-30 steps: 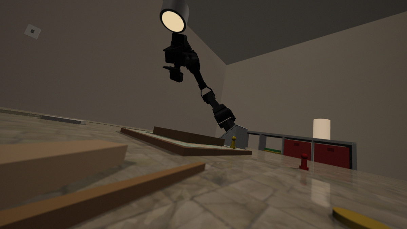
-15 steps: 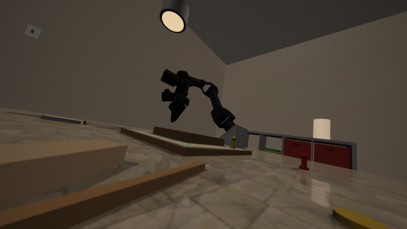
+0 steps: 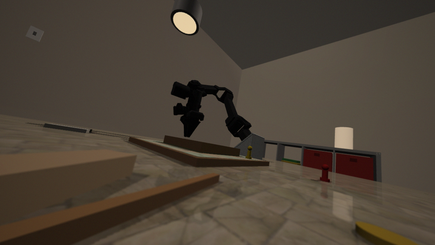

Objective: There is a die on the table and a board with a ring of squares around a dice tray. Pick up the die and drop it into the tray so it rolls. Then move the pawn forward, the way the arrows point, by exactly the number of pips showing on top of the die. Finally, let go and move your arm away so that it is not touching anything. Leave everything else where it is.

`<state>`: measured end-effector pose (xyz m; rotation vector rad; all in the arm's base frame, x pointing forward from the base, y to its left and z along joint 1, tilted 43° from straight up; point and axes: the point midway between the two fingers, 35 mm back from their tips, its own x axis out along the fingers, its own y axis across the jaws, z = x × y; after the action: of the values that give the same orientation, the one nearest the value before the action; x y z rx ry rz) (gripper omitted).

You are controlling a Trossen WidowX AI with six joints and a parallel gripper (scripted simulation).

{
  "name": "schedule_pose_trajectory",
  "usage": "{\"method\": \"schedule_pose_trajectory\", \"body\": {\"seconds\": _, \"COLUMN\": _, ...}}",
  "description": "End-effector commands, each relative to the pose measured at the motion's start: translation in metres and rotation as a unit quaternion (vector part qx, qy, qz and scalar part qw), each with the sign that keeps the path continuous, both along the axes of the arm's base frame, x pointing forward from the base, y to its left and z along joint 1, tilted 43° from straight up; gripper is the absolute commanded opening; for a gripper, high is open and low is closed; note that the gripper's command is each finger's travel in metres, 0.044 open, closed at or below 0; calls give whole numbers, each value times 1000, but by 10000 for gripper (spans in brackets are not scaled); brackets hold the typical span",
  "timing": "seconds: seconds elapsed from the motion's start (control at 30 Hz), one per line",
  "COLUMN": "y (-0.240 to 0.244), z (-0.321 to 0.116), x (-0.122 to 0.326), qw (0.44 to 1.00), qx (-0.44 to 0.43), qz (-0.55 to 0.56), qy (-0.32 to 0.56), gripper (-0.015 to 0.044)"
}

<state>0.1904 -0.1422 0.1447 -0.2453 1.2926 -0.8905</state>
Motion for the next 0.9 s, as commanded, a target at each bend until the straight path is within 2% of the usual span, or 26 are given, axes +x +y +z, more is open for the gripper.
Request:
{"method": "schedule_pose_trajectory", "body": {"seconds": 0.0, "y": -3, "z": -5, "x": 0, "qw": 1000, "qx": 2, "qz": 1, "qy": 2, "gripper": 275}}
{"method": "schedule_pose_trajectory", "body": {"seconds": 0.63, "y": -22, "z": -25, "x": 0, "qw": 1000, "qx": 1, "qz": 1, "qy": 2, "gripper": 275}}
{"method": "schedule_pose_trajectory", "body": {"seconds": 0.83, "y": -22, "z": -25, "x": 0, "qw": 1000, "qx": 1, "qz": 1, "qy": 2, "gripper": 118}}
{"method": "schedule_pose_trajectory", "body": {"seconds": 0.87, "y": -22, "z": -25, "x": 0, "qw": 1000, "qx": 1, "qz": 1, "qy": 2, "gripper": 111}}
